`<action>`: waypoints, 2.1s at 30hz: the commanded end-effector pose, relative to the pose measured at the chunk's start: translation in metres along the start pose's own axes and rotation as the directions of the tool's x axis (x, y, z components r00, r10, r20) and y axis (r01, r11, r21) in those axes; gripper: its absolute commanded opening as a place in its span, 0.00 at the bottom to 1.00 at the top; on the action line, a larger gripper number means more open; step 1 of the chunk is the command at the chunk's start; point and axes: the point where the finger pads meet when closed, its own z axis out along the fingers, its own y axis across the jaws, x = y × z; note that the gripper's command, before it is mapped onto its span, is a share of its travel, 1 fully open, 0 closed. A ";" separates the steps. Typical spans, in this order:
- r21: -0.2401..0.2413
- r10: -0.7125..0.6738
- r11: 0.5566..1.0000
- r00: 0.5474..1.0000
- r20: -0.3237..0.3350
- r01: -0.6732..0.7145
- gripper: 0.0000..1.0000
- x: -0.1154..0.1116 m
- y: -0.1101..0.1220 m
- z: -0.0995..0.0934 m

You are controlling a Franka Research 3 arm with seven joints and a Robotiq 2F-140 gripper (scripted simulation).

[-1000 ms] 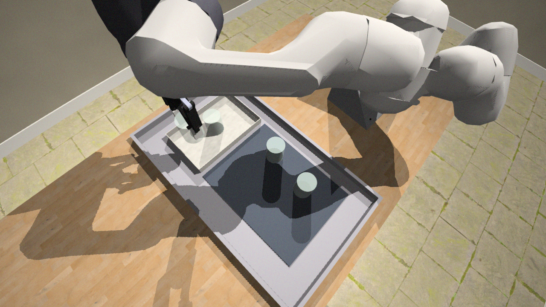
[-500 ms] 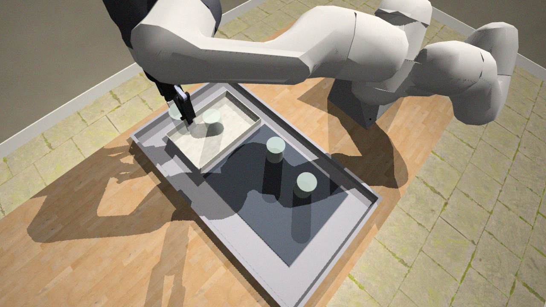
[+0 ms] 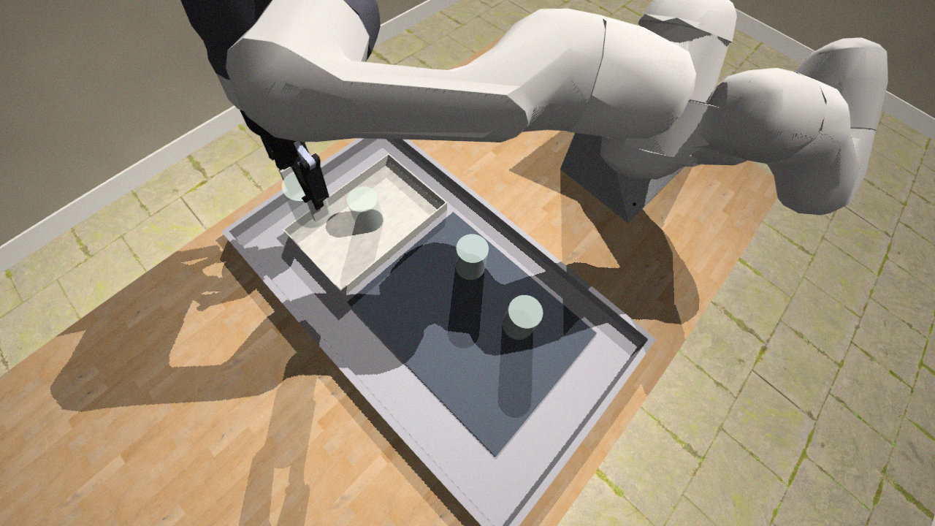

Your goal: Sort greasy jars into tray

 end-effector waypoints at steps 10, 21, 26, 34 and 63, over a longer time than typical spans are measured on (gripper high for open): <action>-0.079 -0.008 0.997 0.996 -0.086 0.001 0.00 0.000 -0.002 0.020; -0.079 -0.008 0.997 0.996 -0.086 0.001 0.00 0.002 0.000 0.044; -0.079 -0.008 0.997 0.996 -0.086 0.001 0.00 0.003 0.001 0.057; -0.079 -0.008 0.997 0.996 -0.086 0.001 0.00 0.005 0.003 0.077; -0.079 -0.008 0.997 0.996 -0.086 0.001 0.00 0.009 0.006 0.119</action>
